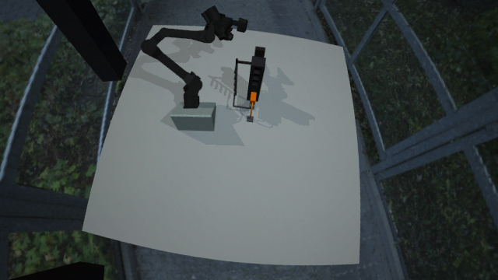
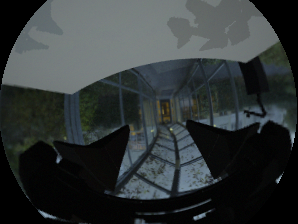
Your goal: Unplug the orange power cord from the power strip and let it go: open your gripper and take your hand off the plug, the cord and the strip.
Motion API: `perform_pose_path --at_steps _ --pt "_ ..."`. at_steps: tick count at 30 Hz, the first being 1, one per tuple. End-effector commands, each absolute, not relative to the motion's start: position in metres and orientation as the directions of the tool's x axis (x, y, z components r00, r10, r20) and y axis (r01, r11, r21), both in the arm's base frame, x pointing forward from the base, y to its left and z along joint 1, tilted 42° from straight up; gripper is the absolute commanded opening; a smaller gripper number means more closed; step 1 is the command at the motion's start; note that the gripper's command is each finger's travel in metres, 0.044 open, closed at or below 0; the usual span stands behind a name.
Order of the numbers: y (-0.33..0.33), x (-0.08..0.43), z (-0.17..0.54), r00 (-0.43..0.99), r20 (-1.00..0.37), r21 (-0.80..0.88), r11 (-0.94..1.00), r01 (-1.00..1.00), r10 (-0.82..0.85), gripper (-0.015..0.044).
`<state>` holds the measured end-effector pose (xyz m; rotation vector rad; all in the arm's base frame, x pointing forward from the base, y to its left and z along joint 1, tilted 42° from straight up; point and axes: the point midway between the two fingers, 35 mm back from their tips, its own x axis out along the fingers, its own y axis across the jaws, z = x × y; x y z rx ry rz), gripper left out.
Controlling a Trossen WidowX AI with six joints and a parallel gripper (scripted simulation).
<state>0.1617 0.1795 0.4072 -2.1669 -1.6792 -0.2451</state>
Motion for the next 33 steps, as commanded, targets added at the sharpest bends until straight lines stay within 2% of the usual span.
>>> perform_pose_path --at_steps 1,5,9,14,21,27,33 --pt "0.179 0.162 0.407 0.27 0.366 -0.195 -0.21 0.958 0.891 0.0374" --pt "0.174 0.174 0.413 0.307 0.351 -0.221 -0.24 0.945 0.885 0.0269" --pt "0.168 0.192 0.413 0.373 0.326 -0.367 -0.248 0.897 0.868 0.0164" --pt "0.156 0.221 0.409 0.479 0.281 -0.611 -0.23 0.758 0.832 0.016" --pt "0.129 0.265 0.4 0.633 0.196 -0.895 -0.128 0.428 0.749 0.016" --pt "0.109 0.289 0.393 0.716 0.135 -0.981 -0.01 0.195 0.685 0.016" --pt "0.083 0.313 0.383 0.793 0.064 -0.986 0.162 -0.044 0.606 0.016"
